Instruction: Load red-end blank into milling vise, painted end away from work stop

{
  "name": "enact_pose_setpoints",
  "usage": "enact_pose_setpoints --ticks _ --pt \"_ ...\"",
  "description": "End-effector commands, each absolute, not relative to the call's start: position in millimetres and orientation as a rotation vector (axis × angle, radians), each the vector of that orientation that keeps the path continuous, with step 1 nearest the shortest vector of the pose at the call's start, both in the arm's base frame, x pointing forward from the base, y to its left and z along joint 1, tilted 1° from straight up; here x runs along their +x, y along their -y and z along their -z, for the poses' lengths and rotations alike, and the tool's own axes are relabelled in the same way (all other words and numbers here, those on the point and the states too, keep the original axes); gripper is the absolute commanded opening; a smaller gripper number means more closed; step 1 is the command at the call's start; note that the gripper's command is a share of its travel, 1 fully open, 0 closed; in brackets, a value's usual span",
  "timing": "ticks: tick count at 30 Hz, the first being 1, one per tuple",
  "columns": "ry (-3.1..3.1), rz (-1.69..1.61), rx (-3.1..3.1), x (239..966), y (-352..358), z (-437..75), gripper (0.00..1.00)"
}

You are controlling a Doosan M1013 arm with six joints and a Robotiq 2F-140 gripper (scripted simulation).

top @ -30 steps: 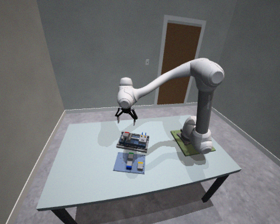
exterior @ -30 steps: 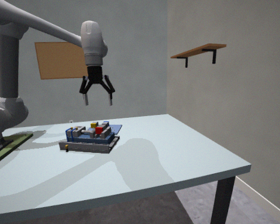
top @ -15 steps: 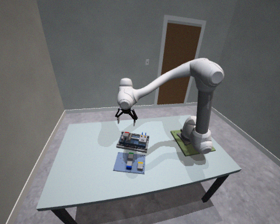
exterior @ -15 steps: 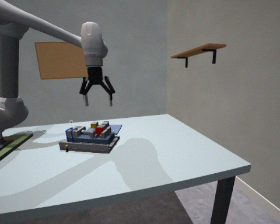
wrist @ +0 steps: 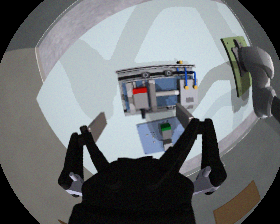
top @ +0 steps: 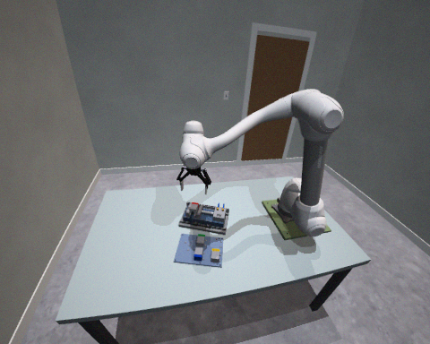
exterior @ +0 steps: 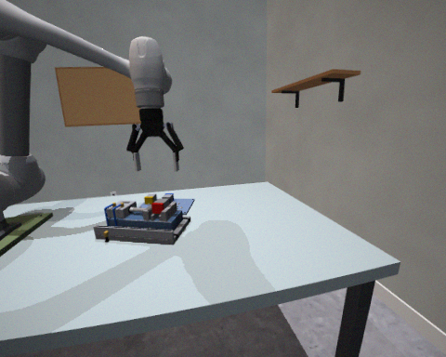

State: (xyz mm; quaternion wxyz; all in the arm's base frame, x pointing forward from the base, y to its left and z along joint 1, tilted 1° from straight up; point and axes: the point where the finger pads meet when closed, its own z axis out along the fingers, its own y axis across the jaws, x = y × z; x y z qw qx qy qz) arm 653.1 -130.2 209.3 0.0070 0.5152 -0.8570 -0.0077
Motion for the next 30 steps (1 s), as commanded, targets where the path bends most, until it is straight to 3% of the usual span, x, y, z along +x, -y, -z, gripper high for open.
enact_pose_setpoints --ticks 1,30 --pt "2.681 0.024 1.611 653.0 130.2 -207.7 1.0" --pt "2.681 0.024 1.611 652.9 130.1 -203.6 1.0"
